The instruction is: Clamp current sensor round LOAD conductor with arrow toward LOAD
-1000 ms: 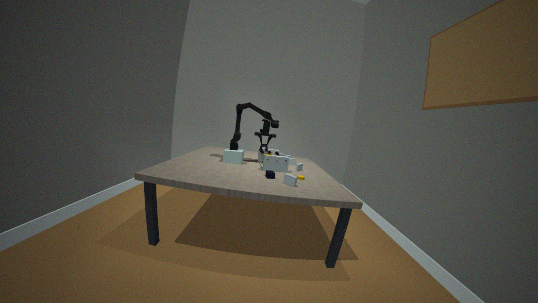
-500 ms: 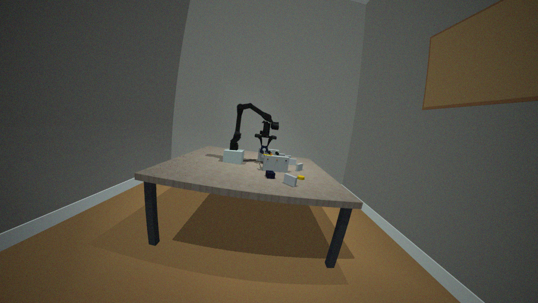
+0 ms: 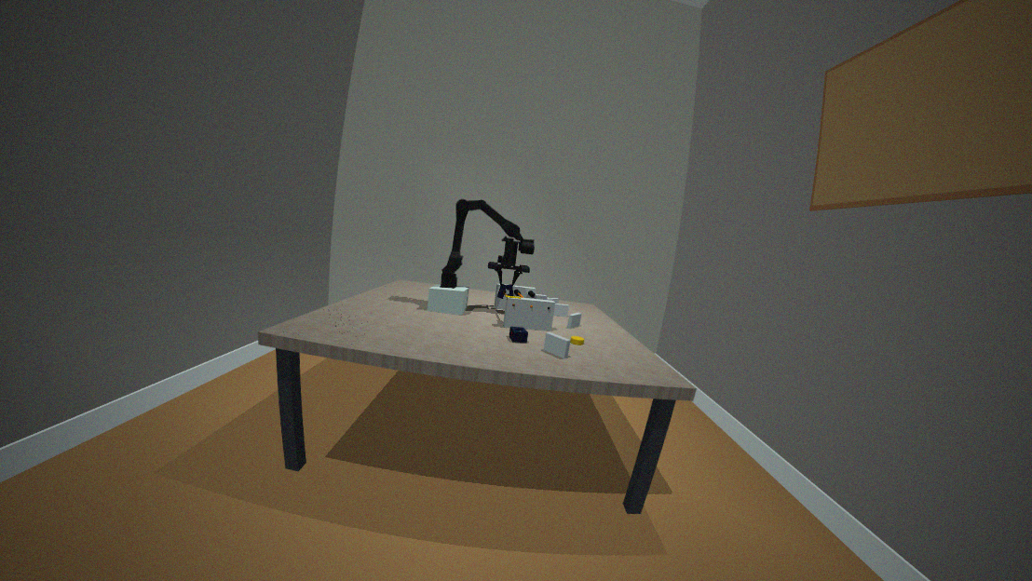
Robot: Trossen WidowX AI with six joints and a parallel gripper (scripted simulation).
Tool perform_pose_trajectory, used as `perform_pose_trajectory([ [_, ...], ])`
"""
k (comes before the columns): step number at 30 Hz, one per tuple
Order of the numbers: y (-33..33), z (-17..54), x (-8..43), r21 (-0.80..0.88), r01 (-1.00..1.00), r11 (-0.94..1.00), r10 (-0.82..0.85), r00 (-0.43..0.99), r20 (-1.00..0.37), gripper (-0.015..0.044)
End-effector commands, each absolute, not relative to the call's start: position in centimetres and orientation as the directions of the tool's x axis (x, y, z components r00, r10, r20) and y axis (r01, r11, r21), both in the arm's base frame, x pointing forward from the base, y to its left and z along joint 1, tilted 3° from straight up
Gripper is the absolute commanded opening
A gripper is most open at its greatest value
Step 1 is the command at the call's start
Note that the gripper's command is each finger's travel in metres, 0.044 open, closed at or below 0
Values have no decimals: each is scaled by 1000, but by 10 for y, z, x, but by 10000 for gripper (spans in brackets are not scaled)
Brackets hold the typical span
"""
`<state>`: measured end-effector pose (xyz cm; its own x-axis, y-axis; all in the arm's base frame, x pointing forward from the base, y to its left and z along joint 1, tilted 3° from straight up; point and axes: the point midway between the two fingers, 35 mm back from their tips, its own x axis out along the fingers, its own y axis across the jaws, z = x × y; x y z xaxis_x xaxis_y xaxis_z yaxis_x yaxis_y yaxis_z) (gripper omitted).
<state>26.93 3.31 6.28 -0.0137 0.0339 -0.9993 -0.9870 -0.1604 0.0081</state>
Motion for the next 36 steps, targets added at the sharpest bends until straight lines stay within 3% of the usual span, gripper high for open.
perform_pose_trajectory([
  [1, 32, 53, 268, 20, -986, -164, 27, -25, -999, 0],
  [36, 33, 54, 268, 10, -987, -161, 34, -15, -999, 0],
])
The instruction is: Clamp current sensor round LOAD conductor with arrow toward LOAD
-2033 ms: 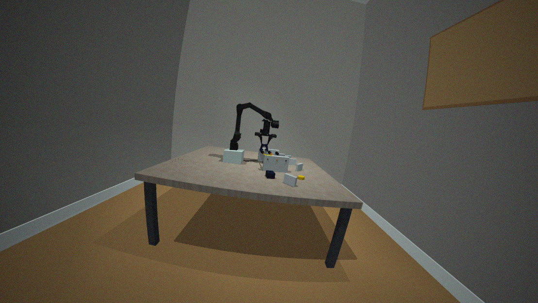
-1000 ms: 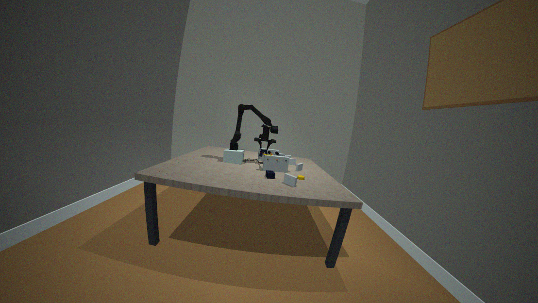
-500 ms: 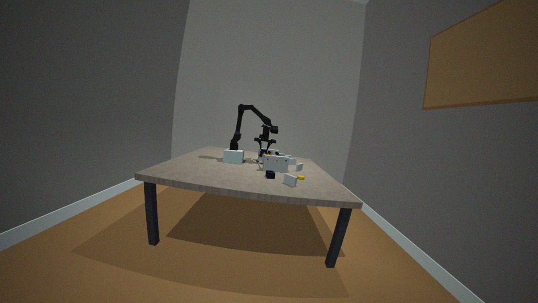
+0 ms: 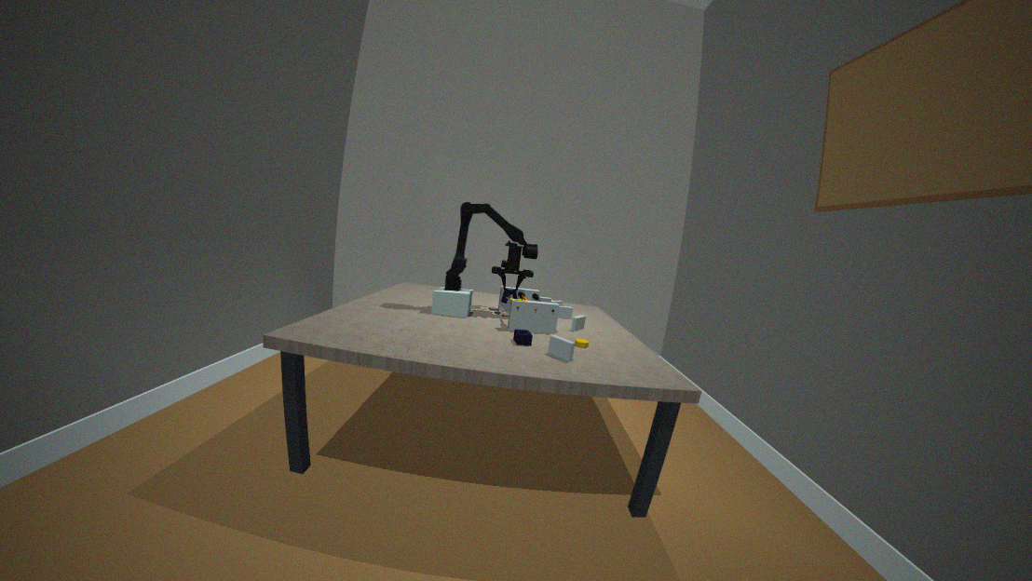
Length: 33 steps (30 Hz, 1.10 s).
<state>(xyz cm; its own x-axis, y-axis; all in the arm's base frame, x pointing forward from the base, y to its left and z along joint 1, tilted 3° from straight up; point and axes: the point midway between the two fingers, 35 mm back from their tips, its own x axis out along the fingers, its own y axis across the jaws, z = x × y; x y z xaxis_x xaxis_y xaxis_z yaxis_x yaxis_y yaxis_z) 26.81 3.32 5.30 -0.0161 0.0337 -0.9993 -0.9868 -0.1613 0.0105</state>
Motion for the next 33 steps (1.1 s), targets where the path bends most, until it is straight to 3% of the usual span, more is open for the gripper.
perform_pose_trajectory([
  [1, 33, 54, 268, 10, -987, -161, 34, -15, -999, 0],
  [15, 33, 54, 268, 10, -987, -161, 34, -15, -999, 0],
  [31, 33, 54, 268, 10, -987, -161, 34, -15, -999, 420],
  [33, 33, 54, 268, 10, -987, -161, 34, -15, -999, 440],
])
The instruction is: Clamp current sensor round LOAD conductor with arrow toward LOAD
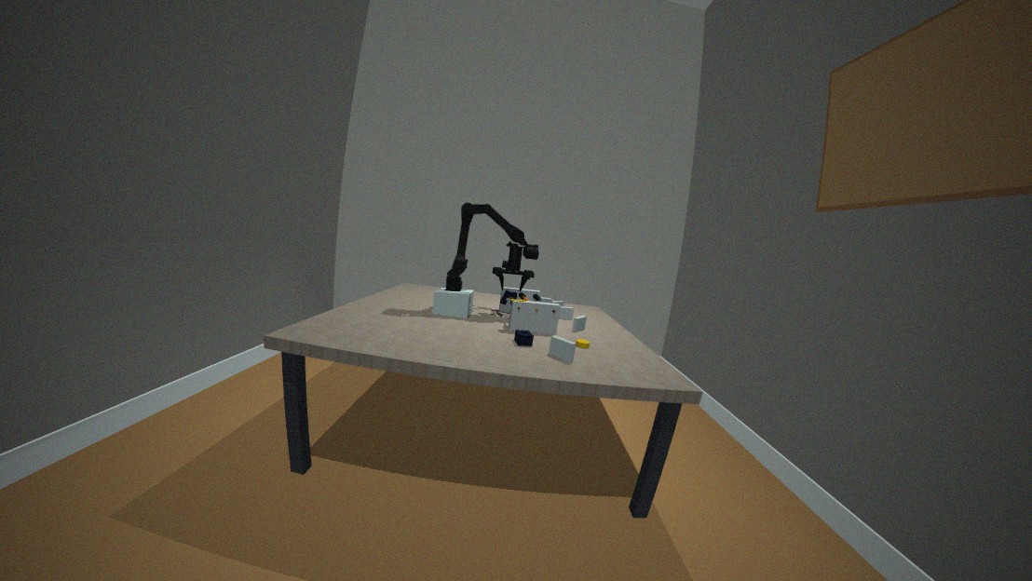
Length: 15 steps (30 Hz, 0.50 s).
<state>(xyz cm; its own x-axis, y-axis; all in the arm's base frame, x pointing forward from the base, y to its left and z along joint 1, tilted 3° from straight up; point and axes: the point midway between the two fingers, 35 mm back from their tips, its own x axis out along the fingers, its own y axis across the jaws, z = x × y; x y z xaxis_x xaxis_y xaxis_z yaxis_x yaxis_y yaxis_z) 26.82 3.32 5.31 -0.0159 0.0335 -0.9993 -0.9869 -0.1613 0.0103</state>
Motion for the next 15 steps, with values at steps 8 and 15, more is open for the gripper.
perform_pose_trajectory([
  [8, 34, 48, 269, 34, -986, -162, 29, -39, -999, 440],
  [15, 35, 20, 270, 156, -974, -166, 5, -159, -987, 440],
])
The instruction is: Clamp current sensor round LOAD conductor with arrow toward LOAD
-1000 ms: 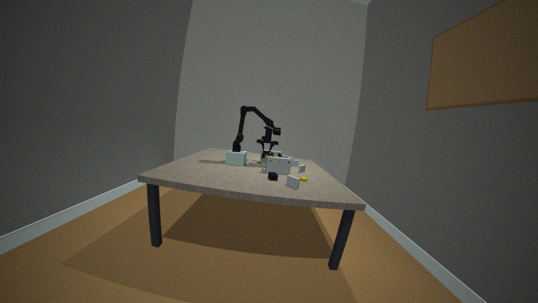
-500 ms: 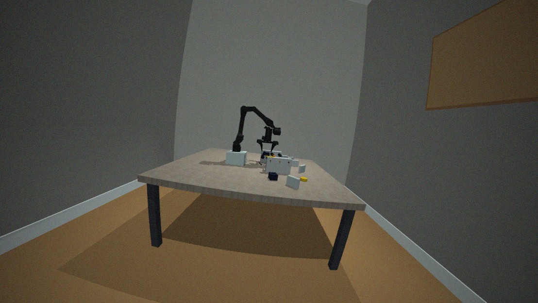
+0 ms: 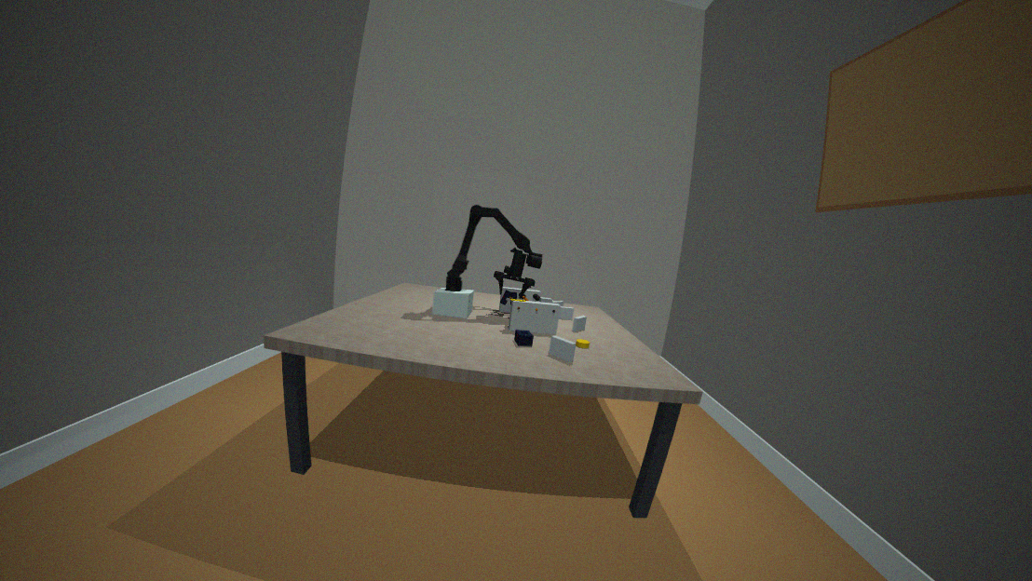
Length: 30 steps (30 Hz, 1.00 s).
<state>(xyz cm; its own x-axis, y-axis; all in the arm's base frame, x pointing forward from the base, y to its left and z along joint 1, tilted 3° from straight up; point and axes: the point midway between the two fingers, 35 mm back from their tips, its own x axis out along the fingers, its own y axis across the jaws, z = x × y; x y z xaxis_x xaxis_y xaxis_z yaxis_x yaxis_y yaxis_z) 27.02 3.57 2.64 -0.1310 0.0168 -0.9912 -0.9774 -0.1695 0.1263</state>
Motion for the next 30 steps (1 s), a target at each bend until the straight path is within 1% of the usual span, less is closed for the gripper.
perform_pose_trajectory([
  [1, 35, 20, 270, 156, -974, -166, 5, -159, -987, 440],
  [26, 35, -10, 266, 157, -974, -166, 5, -160, -987, 440],
  [30, 36, -6, 268, 145, -975, -170, 12, -149, -989, 413],
])
